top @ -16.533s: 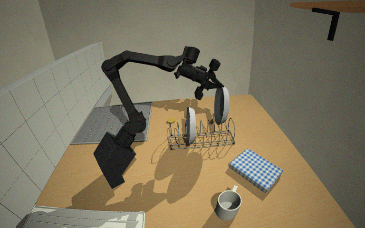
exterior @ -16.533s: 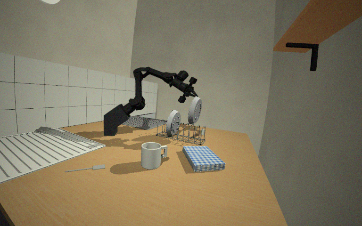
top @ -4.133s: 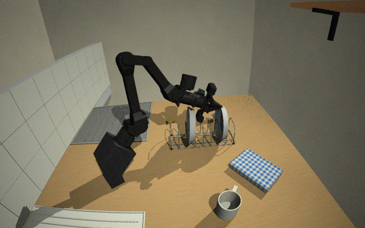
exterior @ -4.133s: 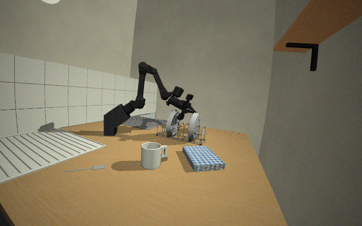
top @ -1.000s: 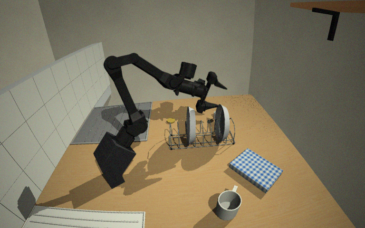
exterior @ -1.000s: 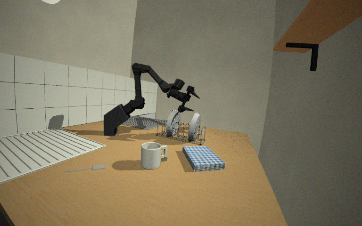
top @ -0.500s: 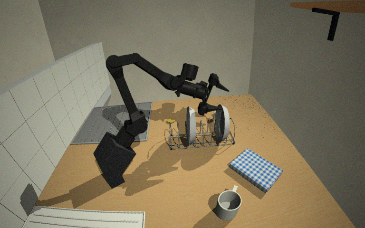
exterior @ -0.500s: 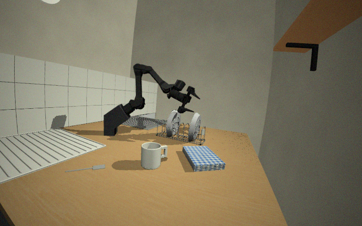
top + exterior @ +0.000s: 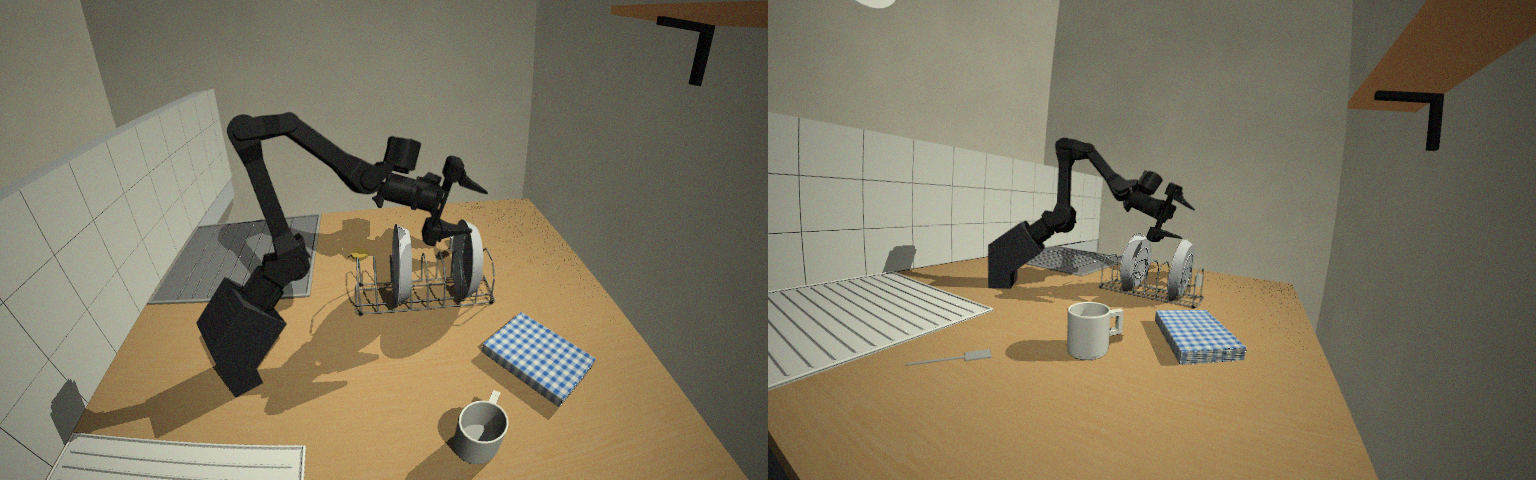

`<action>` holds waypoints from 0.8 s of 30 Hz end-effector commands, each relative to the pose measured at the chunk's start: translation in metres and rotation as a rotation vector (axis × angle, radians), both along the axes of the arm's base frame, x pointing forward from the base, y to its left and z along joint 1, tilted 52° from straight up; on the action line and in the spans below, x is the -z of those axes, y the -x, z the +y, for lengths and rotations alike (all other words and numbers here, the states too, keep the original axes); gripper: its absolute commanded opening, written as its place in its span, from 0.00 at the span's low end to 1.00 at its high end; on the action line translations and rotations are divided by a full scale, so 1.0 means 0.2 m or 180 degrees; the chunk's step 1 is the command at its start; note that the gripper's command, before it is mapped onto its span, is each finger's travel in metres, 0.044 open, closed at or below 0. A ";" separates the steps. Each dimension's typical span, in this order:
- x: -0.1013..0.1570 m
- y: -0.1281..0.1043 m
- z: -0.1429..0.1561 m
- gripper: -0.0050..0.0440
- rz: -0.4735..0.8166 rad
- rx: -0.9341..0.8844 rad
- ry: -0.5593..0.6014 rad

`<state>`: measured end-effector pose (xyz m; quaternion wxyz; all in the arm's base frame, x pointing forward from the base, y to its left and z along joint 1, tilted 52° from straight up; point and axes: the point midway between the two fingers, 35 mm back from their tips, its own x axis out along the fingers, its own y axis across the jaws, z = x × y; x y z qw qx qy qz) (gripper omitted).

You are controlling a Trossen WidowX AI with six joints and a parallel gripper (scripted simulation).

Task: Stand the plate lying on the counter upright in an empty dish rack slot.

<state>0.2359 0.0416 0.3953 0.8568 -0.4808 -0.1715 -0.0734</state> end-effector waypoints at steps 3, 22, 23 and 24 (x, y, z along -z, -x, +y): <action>0.03 -0.04 -0.01 1.00 -0.0014 -0.0030 -0.0017; 0.06 -0.12 -0.09 1.00 -0.0116 -0.0088 -0.0063; 0.06 -0.13 -0.09 1.00 -0.0121 -0.0092 -0.0064; 0.06 -0.13 -0.09 1.00 -0.0121 -0.0092 -0.0064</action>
